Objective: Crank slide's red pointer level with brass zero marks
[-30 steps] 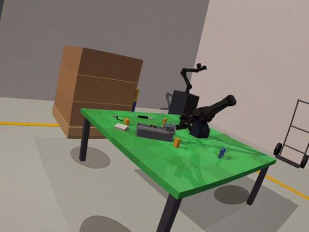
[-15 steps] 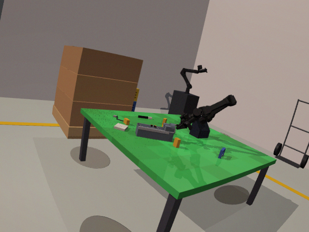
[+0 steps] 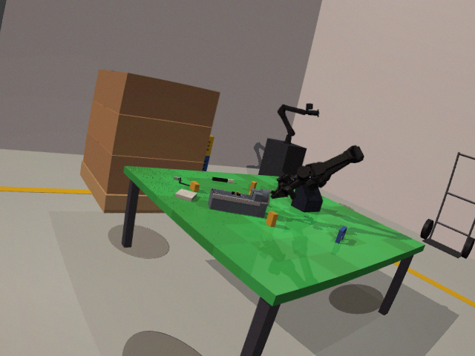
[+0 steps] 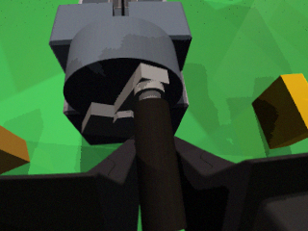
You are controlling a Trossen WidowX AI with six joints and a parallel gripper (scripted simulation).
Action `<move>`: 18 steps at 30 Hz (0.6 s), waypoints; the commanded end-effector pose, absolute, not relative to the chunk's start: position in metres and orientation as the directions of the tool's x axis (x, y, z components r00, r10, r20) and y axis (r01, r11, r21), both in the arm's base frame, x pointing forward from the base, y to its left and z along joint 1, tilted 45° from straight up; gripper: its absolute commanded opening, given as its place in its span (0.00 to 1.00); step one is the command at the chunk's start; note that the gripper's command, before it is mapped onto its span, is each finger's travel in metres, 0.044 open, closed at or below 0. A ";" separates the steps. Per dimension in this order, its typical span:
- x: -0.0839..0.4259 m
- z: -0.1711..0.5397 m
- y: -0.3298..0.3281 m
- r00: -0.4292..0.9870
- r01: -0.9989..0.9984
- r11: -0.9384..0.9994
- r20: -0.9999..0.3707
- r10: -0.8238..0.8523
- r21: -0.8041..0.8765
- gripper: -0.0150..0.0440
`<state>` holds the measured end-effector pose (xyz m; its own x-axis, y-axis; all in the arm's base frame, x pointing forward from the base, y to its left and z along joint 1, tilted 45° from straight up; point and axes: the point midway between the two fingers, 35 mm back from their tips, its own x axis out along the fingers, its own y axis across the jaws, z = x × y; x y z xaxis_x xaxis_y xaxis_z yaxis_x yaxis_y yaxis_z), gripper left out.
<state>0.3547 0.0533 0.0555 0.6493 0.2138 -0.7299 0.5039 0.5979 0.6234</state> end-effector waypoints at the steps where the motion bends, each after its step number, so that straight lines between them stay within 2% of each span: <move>1: 0.358 0.064 0.055 0.665 0.488 0.595 -0.714 0.221 0.639 0.25; 18: 0.360 0.066 0.057 0.665 0.488 0.595 -0.713 0.221 0.639 0.25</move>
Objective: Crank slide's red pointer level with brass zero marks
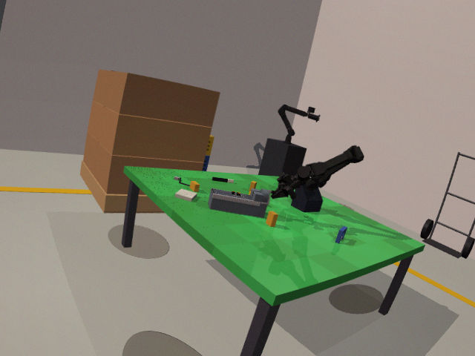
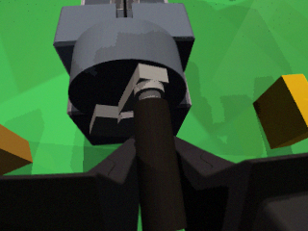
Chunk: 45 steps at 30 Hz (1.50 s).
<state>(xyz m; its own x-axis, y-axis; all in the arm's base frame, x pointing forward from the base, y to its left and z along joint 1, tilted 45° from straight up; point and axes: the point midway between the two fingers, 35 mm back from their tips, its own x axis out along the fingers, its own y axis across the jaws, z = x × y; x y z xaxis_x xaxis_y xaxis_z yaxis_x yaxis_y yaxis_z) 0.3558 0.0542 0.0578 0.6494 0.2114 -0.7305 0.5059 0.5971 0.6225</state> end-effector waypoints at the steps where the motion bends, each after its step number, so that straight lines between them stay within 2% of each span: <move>1: 0.360 0.066 0.057 0.665 0.488 0.595 -0.713 0.221 0.639 0.25; 45: 0.362 0.068 0.060 0.665 0.488 0.595 -0.713 0.221 0.639 0.25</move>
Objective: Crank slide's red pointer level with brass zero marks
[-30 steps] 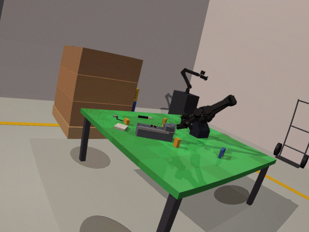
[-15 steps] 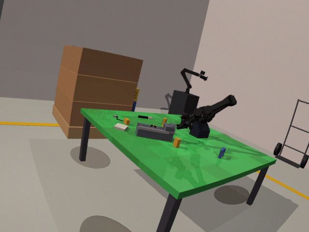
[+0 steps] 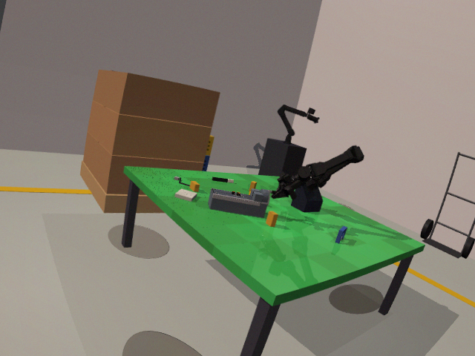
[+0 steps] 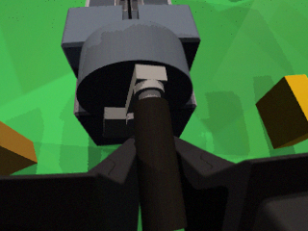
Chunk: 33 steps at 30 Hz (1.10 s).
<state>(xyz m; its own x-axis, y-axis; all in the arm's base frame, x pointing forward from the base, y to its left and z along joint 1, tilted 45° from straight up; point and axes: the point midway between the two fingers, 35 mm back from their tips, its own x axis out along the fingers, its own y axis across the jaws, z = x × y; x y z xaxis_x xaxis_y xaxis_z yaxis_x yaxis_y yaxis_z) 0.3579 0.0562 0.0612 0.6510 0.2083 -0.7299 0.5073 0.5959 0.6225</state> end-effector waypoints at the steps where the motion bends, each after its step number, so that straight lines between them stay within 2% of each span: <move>1: 0.362 0.068 0.060 0.665 0.488 0.595 -0.713 0.221 0.639 0.25; 33: 0.364 0.070 0.064 0.665 0.487 0.595 -0.713 0.221 0.639 0.25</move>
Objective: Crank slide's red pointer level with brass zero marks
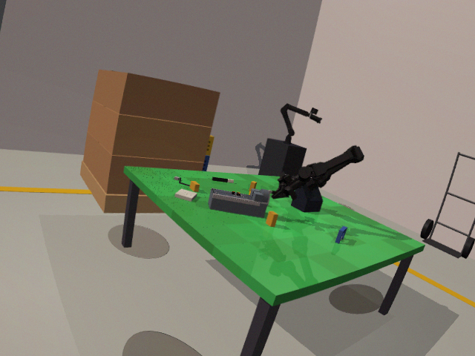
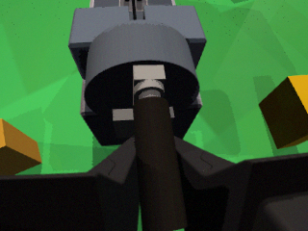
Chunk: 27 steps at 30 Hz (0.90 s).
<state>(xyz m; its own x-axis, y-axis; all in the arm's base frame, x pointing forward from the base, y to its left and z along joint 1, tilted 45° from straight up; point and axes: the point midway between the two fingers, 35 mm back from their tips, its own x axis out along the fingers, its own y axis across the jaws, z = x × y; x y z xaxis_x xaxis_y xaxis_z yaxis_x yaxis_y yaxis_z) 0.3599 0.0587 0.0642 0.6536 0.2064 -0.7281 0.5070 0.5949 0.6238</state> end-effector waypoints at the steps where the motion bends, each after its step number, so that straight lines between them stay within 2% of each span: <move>1: 0.364 0.071 0.064 0.665 0.487 0.595 -0.713 0.221 0.639 0.25; 27: 0.369 0.072 0.073 0.665 0.487 0.595 -0.713 0.221 0.640 0.25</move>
